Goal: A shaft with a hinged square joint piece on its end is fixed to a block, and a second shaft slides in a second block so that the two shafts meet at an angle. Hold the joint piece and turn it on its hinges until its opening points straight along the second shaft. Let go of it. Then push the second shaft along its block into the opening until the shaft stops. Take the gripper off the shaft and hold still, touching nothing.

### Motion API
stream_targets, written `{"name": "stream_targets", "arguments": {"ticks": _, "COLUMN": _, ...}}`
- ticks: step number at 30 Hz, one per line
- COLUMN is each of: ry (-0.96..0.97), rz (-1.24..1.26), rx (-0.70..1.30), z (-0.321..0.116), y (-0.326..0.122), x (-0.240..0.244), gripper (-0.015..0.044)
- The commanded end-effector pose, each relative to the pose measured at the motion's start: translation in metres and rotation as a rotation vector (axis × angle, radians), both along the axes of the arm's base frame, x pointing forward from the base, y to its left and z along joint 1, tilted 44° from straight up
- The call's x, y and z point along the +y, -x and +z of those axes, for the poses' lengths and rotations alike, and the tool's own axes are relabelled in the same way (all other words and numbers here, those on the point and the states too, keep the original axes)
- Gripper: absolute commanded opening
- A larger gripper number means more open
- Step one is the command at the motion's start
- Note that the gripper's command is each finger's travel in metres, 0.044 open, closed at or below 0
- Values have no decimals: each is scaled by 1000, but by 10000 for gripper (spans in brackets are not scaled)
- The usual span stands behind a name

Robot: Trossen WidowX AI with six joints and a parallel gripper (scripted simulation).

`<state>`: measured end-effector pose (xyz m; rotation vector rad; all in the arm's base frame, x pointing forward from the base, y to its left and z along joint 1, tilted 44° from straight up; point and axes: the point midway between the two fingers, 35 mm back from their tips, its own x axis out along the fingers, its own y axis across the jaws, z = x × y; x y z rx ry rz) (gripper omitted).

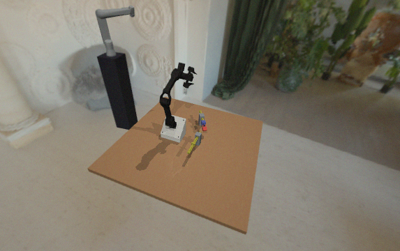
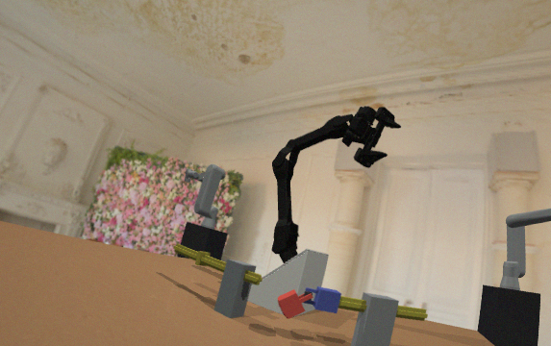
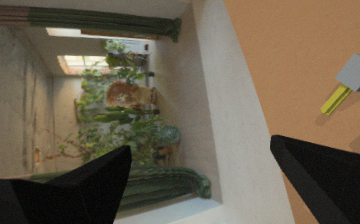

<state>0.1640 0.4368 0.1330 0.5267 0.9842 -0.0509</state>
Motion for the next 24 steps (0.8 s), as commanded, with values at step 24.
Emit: {"name": "stream_targets", "arguments": {"ticks": 24, "ry": 682, "rz": -29, "rx": 259, "z": -114, "y": -131, "x": -178, "gripper": 440}}
